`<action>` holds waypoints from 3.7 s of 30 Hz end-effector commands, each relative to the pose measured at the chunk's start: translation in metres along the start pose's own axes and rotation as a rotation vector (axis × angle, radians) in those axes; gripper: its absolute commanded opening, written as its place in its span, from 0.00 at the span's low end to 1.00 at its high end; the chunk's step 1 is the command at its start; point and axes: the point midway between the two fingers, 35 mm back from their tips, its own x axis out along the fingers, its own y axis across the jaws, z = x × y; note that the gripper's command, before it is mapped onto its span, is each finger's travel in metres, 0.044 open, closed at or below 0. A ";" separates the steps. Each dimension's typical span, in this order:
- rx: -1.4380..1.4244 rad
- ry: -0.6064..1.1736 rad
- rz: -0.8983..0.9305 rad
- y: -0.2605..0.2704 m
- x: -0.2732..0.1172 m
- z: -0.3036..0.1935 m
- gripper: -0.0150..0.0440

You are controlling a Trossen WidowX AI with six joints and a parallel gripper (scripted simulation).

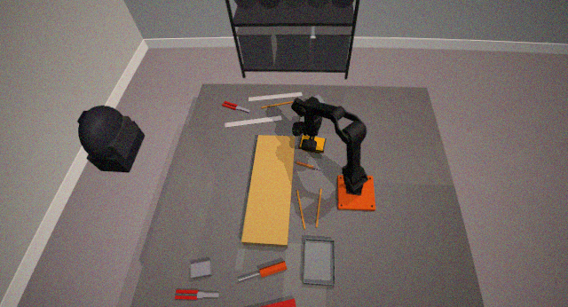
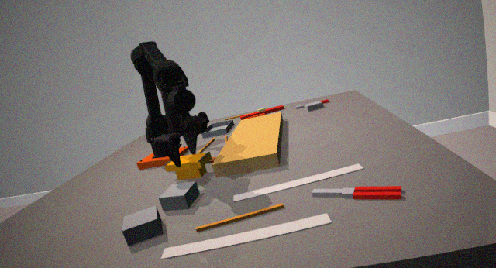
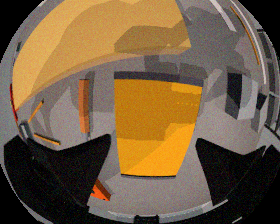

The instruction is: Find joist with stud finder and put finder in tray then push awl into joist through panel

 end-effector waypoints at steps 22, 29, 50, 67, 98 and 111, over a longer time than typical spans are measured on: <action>0.005 0.000 0.005 0.001 0.012 0.000 0.61; 0.005 0.000 0.004 0.001 0.002 0.000 0.30; 0.005 0.000 0.004 -0.002 -0.023 -0.002 0.25; 0.005 0.001 -0.005 -0.040 -0.023 -0.002 0.25; 0.021 0.011 -0.189 -0.032 -0.019 -0.003 0.25; 0.031 0.006 -0.263 -0.028 -0.019 -0.003 0.25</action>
